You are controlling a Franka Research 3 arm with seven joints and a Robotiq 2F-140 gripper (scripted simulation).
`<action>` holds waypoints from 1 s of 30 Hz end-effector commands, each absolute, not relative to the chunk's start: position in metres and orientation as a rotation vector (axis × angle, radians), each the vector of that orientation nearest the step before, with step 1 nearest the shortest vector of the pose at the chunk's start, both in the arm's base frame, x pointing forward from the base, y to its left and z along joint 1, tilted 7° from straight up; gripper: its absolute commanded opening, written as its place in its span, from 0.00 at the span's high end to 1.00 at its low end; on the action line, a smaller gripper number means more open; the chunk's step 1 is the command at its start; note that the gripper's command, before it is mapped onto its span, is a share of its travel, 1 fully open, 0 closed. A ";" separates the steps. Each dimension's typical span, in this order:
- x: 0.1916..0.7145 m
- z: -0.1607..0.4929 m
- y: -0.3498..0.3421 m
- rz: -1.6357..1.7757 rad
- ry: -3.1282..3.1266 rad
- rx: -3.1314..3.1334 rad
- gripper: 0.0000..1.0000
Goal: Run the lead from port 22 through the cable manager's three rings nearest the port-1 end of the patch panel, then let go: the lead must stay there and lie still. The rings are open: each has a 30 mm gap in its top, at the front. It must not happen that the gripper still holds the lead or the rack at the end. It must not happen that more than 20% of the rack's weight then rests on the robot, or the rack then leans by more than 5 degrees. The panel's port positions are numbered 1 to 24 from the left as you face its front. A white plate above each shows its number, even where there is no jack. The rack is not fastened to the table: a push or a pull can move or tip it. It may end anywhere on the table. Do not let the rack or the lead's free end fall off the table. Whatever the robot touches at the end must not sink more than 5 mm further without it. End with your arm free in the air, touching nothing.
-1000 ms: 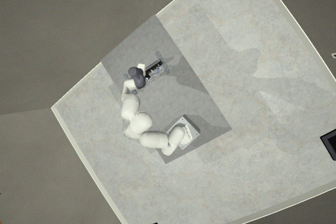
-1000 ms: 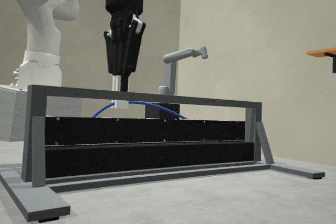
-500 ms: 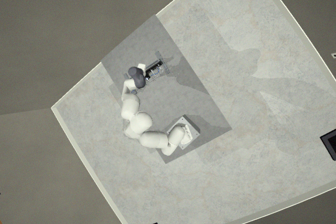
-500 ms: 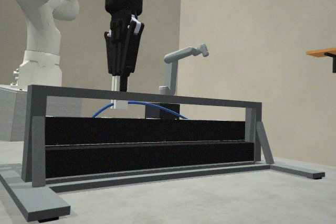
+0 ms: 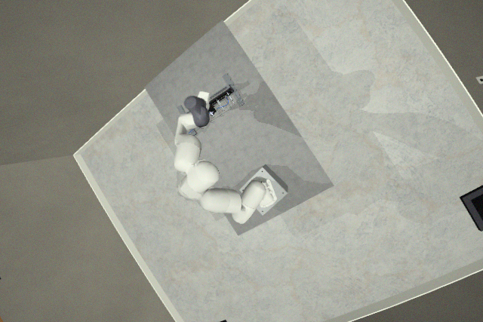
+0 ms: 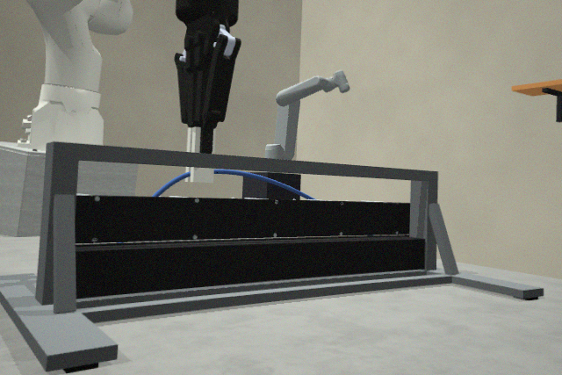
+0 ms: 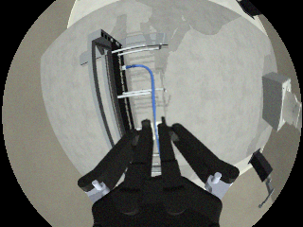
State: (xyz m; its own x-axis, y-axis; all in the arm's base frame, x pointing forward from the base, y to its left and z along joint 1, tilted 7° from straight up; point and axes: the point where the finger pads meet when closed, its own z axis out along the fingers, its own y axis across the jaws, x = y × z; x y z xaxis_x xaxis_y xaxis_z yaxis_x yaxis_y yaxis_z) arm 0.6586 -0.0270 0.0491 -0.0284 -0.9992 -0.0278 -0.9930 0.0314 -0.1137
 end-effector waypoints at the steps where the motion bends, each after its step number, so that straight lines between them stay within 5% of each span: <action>1: 0.660 0.050 -0.025 -0.094 2.189 -2.104 1.00; 30: 0.651 0.049 -0.015 -0.092 2.211 -2.080 1.00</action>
